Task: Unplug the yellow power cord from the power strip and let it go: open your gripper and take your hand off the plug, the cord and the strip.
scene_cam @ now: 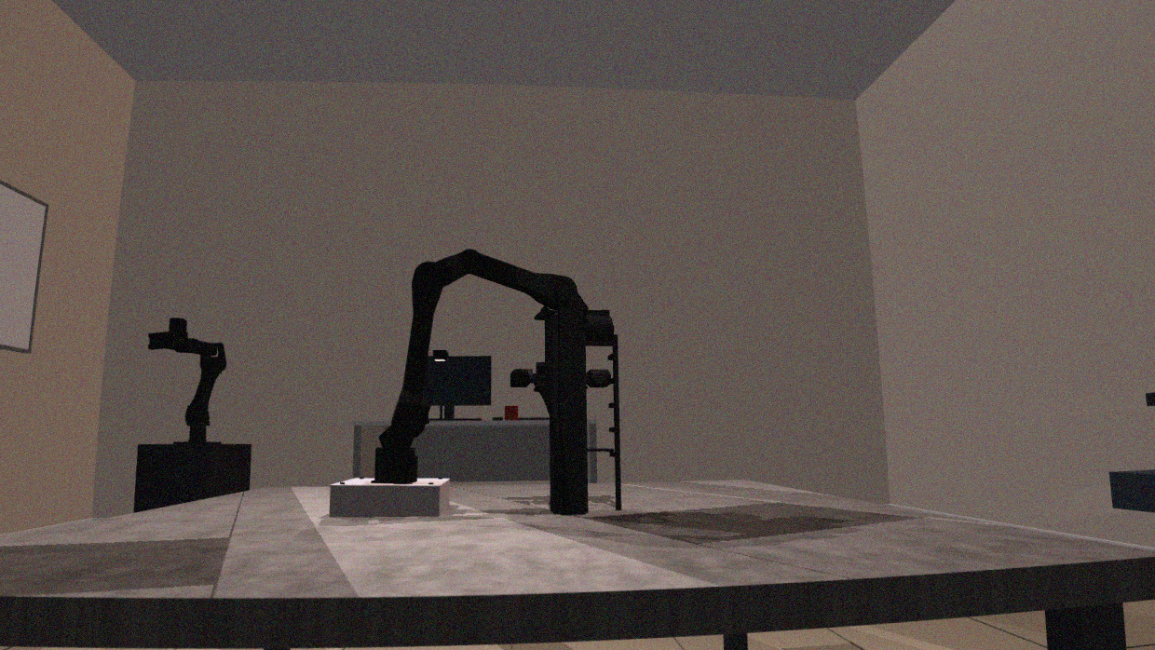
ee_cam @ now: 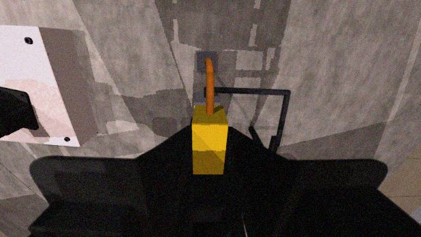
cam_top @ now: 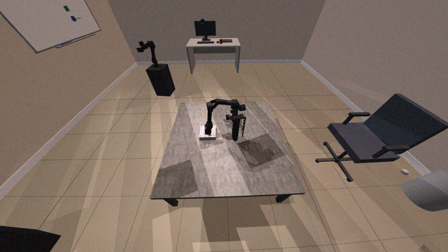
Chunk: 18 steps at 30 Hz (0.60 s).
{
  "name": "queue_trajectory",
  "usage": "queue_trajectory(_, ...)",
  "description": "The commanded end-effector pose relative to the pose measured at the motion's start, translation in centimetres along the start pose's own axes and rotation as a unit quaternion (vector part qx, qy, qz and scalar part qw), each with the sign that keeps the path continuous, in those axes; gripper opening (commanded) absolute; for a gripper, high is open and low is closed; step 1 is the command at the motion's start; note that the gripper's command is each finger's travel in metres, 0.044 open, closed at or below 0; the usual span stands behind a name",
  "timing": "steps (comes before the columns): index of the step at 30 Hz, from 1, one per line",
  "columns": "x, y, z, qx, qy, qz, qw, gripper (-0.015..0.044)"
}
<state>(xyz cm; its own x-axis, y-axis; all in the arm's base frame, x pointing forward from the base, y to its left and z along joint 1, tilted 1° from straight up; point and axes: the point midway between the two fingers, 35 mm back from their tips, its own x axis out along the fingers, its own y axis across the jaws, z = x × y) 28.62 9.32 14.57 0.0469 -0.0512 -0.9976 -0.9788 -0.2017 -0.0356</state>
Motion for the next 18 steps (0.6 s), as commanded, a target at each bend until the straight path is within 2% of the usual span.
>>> queue_trajectory(1,-0.4,0.0,2.8,-0.013,-0.032,-0.002,0.999,0.0000)
queue_trajectory(17,-0.8,0.4,5.3,-0.014,-0.033,-0.002,0.999,0.0000)
queue_trajectory(18,-0.7,0.5,5.1,-0.014,-0.033,-0.002,0.999,0.0026)
